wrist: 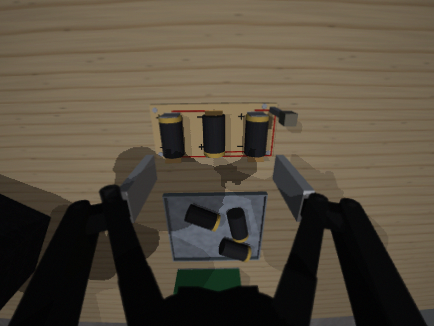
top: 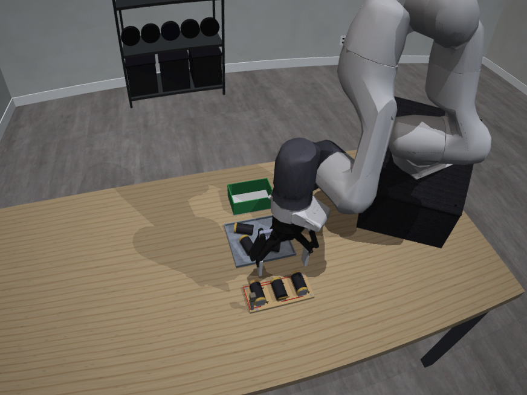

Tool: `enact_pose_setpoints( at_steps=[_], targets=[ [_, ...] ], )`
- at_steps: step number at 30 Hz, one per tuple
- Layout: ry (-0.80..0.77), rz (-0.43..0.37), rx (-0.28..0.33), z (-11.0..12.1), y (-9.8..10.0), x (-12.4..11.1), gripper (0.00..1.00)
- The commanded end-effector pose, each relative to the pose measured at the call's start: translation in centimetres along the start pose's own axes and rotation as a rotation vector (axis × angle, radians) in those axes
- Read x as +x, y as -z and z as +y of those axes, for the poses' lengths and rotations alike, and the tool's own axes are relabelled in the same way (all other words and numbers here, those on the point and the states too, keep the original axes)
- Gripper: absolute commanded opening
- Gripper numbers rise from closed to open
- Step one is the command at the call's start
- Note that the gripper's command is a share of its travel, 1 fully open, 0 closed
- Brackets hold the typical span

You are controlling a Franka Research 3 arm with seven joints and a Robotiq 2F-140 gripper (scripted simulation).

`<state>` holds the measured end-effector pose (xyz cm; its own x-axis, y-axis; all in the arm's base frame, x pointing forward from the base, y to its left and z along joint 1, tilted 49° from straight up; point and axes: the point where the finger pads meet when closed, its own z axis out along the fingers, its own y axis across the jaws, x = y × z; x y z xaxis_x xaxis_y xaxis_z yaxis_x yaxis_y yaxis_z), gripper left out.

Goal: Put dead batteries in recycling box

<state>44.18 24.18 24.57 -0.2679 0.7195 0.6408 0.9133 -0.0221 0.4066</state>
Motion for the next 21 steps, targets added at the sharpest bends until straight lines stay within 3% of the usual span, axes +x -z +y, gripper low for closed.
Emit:
enact_pose_setpoints(
  at_steps=[1,5,7,17,21],
  targets=[
    [0.016,-0.001,-0.002,1.5,0.0,0.0,0.29],
    [0.016,-0.001,-0.002,5.6,0.0,0.0,0.29],
    [0.016,-0.001,-0.002,6.4,0.0,0.1,0.29],
    [0.016,-0.001,-0.002,6.4,-0.1,0.1,0.29],
    [0.016,-0.001,-0.002,6.4,-2.1,0.1,0.29]
  ],
)
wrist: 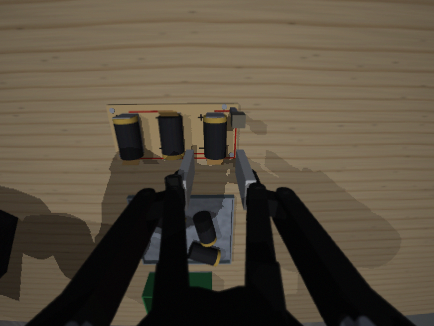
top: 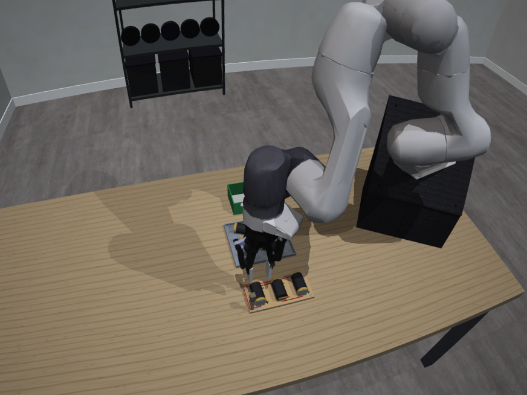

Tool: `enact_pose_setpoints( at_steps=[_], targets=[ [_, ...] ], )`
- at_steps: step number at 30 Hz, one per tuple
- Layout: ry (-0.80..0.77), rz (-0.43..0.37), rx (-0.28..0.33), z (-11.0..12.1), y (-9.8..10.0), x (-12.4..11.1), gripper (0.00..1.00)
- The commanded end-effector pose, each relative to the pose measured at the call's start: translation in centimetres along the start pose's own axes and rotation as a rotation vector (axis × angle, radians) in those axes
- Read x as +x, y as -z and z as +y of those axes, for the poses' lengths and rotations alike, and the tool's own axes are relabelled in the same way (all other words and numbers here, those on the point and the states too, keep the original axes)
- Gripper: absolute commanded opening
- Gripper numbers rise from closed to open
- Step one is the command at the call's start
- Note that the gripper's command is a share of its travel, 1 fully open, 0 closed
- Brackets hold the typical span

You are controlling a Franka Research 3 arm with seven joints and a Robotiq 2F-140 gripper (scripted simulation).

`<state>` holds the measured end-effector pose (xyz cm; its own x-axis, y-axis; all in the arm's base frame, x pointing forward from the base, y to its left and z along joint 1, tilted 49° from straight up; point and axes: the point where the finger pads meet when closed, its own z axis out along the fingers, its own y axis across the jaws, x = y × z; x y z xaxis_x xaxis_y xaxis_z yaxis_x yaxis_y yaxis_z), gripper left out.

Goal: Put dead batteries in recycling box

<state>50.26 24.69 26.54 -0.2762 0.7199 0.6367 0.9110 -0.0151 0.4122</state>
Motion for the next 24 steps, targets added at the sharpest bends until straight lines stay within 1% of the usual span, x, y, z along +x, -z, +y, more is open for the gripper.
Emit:
enact_pose_setpoints(
  at_steps=[1,4,6,9,24],
  targets=[
    [0.006,-0.001,-0.003,0.1,-1.9,0.1,0.29],
    [0.006,-0.001,-0.003,0.1,-4.1,0.1,0.29],
    [0.006,-0.001,-0.003,0.1,-4.1,0.1,0.29],
    [0.006,-0.001,-0.003,0.1,-5.2,0.1,0.29],
    [0.006,-0.001,-0.003,0.1,-5.3,0.1,0.29]
  ],
)
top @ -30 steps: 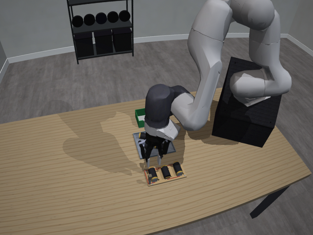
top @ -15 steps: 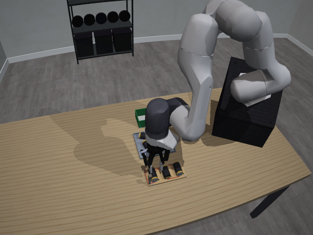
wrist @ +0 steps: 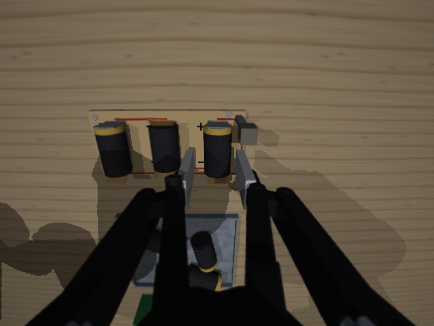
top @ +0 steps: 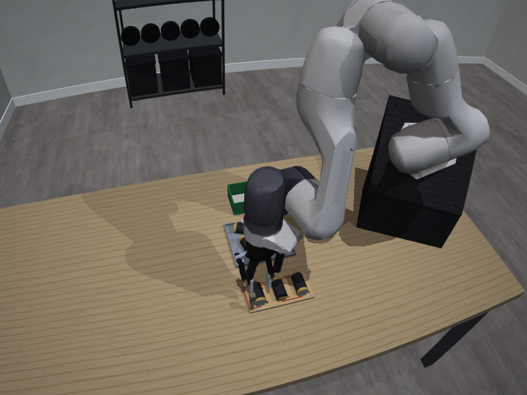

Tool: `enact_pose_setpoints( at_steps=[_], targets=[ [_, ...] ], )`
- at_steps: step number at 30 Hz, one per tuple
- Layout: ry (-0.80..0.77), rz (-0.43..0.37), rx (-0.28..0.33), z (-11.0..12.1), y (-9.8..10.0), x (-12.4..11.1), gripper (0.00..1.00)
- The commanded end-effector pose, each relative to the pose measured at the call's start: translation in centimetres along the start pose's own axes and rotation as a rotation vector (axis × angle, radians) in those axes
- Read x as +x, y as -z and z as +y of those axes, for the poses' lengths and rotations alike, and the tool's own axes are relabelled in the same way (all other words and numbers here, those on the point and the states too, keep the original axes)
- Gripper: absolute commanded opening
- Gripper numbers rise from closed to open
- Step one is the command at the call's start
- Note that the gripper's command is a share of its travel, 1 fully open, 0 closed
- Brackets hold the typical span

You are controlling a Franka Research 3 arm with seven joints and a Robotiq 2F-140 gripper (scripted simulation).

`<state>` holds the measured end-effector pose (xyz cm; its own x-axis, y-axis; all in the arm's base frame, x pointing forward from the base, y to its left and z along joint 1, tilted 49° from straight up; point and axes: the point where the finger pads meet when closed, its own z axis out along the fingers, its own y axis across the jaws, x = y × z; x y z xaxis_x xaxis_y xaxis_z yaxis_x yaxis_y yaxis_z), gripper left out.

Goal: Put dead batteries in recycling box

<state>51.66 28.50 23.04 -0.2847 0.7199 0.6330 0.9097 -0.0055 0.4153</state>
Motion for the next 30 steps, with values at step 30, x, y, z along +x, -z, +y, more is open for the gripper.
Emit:
enact_pose_setpoints(
  at_steps=[30],
  targets=[
    [-0.003,-0.001,-0.007,0.54,0.05,-0.16,0.29]
  ],
)
